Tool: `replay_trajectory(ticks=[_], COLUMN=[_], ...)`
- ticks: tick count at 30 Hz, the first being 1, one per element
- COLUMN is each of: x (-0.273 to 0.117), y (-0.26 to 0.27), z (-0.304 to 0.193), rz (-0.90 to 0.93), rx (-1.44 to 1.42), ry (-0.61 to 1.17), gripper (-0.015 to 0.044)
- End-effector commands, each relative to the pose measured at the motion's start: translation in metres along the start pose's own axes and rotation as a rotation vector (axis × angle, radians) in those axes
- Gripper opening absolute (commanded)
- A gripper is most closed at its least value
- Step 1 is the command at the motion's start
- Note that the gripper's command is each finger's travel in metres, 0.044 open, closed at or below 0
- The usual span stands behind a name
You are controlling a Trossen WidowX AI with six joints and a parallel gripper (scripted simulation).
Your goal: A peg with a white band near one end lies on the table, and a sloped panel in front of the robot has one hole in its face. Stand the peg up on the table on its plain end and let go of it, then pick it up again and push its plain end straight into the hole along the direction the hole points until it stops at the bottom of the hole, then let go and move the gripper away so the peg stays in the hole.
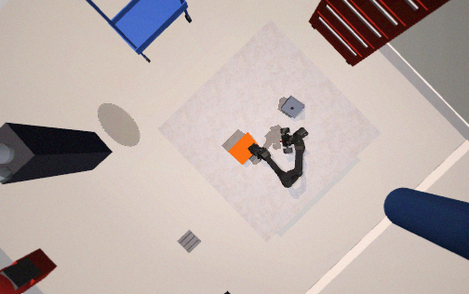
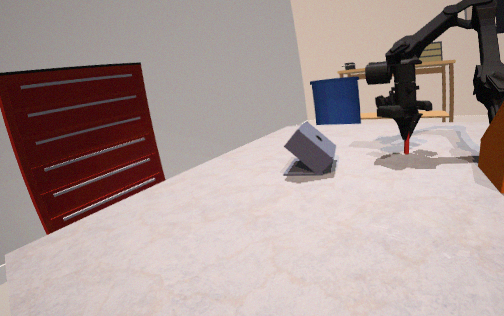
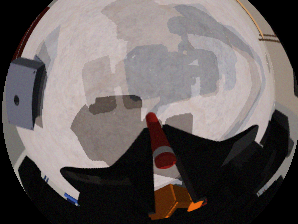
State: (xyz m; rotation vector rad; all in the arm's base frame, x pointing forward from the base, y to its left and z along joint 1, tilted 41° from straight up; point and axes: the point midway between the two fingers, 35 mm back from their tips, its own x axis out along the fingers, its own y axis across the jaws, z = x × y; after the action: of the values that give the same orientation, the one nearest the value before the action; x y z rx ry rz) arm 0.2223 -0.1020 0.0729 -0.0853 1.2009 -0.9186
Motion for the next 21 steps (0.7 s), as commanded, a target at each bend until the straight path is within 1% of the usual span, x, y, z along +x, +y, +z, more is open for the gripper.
replay_trajectory(ticks=[1,7,21], x=[0.000,-0.006,-0.058], y=[0.000,0.001,0.006], z=[0.000,0.001,0.001], rz=[0.000,0.002,0.002], rx=[0.001,0.001,-0.005], ry=[0.000,0.001,0.008], gripper=[0.0000,0.0000,0.0000])
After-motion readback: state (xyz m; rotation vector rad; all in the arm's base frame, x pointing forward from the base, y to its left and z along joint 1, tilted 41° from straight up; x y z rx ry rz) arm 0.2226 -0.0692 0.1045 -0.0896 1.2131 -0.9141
